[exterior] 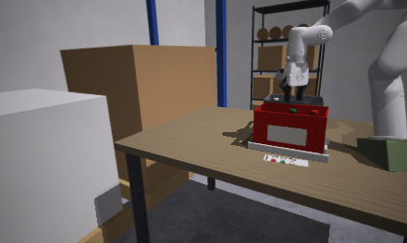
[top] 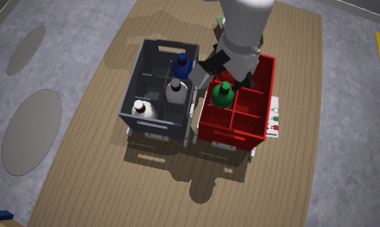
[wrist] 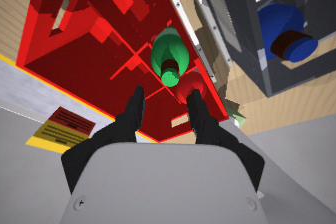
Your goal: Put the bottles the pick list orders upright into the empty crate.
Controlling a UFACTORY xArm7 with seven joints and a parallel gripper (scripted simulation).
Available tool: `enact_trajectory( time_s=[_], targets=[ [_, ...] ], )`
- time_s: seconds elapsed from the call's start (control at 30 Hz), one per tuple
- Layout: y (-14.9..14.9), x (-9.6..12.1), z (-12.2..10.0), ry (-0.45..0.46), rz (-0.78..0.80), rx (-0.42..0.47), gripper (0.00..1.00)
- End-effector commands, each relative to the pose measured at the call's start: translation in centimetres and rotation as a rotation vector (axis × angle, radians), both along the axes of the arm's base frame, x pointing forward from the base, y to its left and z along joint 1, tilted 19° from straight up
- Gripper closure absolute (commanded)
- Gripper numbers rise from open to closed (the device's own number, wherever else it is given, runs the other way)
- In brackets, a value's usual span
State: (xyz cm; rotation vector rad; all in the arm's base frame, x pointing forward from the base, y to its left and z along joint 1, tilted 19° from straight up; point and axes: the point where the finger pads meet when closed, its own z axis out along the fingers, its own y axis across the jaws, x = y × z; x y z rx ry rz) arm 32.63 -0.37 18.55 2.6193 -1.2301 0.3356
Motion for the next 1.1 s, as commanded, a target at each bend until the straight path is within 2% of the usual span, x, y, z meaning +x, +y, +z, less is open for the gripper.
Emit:
enact_trajectory(
  time_s=[0.0,0.17,1.07],
  targets=[
    [0.3,-0.1,1.1,-0.002,0.001,0.0,0.35],
    [0.7,-0.2,2.3,-0.003,0.001,0.0,0.35],
    [0.7,-0.2,2.3,-0.002,0.001,0.0,0.35]
  ],
)
